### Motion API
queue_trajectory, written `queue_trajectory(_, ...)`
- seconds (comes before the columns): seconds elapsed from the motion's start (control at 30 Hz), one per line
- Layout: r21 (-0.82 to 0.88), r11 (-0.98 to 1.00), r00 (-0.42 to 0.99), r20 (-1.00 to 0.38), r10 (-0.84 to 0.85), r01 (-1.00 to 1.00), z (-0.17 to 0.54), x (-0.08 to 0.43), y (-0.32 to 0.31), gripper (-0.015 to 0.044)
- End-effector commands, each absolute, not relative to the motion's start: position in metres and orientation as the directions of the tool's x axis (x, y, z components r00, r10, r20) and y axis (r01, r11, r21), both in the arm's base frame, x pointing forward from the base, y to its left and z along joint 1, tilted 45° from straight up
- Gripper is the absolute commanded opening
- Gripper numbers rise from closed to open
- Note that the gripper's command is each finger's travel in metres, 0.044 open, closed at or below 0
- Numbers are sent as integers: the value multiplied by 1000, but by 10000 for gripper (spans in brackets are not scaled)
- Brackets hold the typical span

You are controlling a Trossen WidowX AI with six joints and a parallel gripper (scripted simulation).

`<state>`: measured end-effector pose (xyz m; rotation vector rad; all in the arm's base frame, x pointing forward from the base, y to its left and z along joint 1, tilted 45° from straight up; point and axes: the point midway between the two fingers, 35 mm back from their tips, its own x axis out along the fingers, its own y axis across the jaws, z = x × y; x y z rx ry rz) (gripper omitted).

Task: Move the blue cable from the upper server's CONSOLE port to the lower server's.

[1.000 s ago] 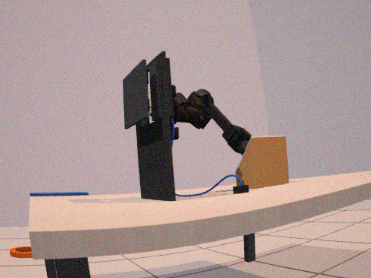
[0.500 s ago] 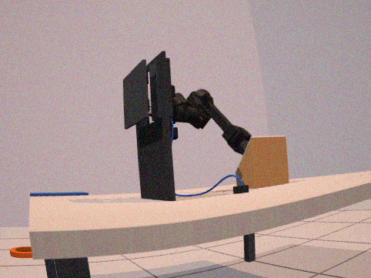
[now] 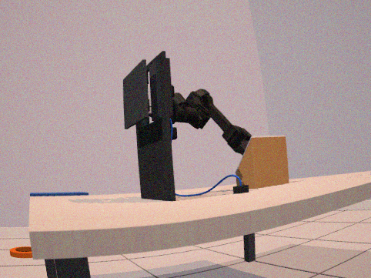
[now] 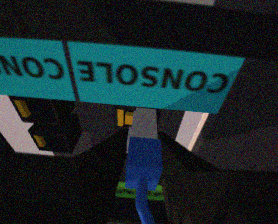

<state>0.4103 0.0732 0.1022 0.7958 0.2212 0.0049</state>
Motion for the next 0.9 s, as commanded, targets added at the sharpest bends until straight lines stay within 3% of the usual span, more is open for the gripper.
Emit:
queue_trajectory(0.0, 707, 704, 977, -190, 95, 69, 104, 412, 75, 0)
queue_trajectory(0.87, 707, 704, 977, -189, 97, 67, 104, 418, 74, 0)
